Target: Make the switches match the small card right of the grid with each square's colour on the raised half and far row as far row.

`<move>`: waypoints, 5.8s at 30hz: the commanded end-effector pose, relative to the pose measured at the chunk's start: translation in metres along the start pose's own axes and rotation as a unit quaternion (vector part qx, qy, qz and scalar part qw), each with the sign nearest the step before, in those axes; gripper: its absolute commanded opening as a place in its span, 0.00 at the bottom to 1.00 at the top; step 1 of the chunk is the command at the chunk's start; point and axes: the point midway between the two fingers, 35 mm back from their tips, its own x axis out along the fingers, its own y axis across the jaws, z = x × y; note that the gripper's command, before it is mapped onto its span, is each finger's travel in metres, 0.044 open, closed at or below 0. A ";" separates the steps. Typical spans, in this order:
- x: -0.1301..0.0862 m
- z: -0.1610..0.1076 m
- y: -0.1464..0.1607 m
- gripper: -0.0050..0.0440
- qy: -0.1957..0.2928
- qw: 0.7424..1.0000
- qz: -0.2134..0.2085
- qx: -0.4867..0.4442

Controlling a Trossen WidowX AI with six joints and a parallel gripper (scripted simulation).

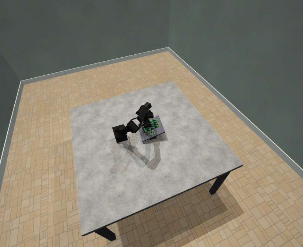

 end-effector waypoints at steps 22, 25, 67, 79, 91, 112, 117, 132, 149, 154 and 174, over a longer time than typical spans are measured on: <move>0.004 0.000 -0.001 0.10 -0.001 1.000 -0.003 -0.002; 0.004 0.000 -0.001 0.10 -0.001 1.000 -0.003 -0.002; -0.015 -0.041 0.027 0.10 -0.001 1.000 -0.003 -0.002; -0.002 -0.041 0.028 0.10 -0.001 1.000 -0.003 -0.002; 0.000 -0.041 0.027 0.10 -0.001 1.000 -0.003 -0.002; 0.000 -0.041 0.027 0.10 -0.001 1.000 -0.003 -0.002; 0.000 -0.041 0.027 0.10 -0.001 1.000 -0.003 -0.002; 0.002 -0.040 0.027 0.10 -0.001 1.000 -0.003 -0.002; 0.004 -0.040 0.027 0.10 -0.001 1.000 -0.003 -0.002; 0.005 -0.040 0.027 0.10 -0.001 1.000 -0.003 -0.002; -0.060 -0.044 0.025 0.10 -0.013 1.000 -0.002 -0.002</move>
